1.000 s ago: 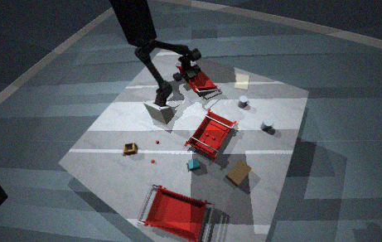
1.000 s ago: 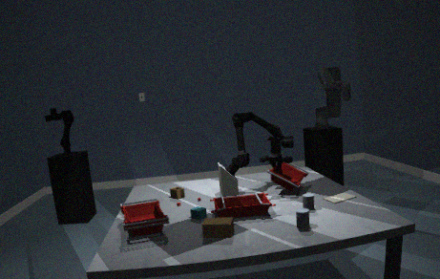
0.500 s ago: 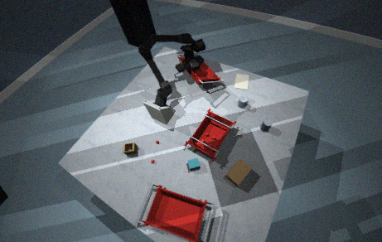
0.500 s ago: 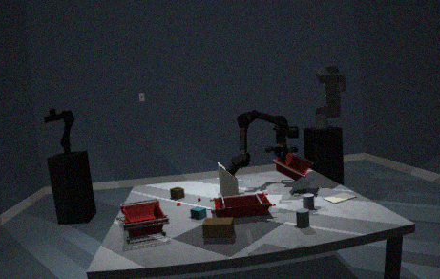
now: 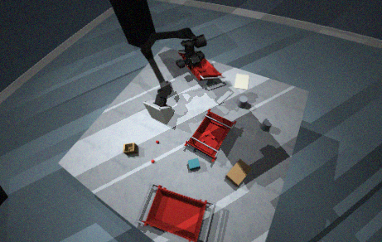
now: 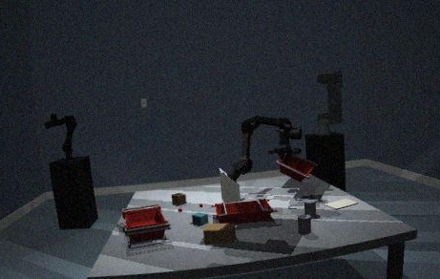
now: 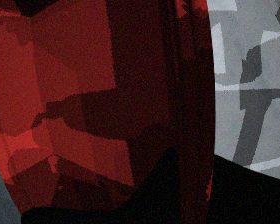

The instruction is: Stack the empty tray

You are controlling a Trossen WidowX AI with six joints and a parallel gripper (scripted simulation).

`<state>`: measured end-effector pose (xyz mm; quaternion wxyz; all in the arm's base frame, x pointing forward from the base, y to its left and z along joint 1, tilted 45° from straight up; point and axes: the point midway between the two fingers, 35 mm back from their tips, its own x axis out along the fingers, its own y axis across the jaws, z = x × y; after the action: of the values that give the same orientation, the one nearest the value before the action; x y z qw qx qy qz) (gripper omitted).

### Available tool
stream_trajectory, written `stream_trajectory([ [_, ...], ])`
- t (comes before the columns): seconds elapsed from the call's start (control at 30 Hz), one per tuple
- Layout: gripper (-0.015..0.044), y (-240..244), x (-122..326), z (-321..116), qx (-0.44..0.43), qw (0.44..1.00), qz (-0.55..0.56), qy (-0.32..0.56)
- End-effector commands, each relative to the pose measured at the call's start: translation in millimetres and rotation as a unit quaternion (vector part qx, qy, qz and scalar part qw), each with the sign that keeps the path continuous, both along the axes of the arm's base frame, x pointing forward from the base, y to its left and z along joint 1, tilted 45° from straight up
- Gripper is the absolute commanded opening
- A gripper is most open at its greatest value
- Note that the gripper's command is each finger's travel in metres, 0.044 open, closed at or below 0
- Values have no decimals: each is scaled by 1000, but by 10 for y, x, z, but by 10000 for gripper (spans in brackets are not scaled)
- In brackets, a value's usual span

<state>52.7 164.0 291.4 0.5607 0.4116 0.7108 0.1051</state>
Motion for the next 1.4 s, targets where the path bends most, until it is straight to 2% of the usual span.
stream_trajectory([
  [0.0, 0, -7, 1, 81, 11, 1000, 0, -9],
  [0.67, 0, 1, 23, 75, 9, 1000, -3, -8],
  [1.37, 0, 90, 778, -155, -44, 994, -84, 49],
])
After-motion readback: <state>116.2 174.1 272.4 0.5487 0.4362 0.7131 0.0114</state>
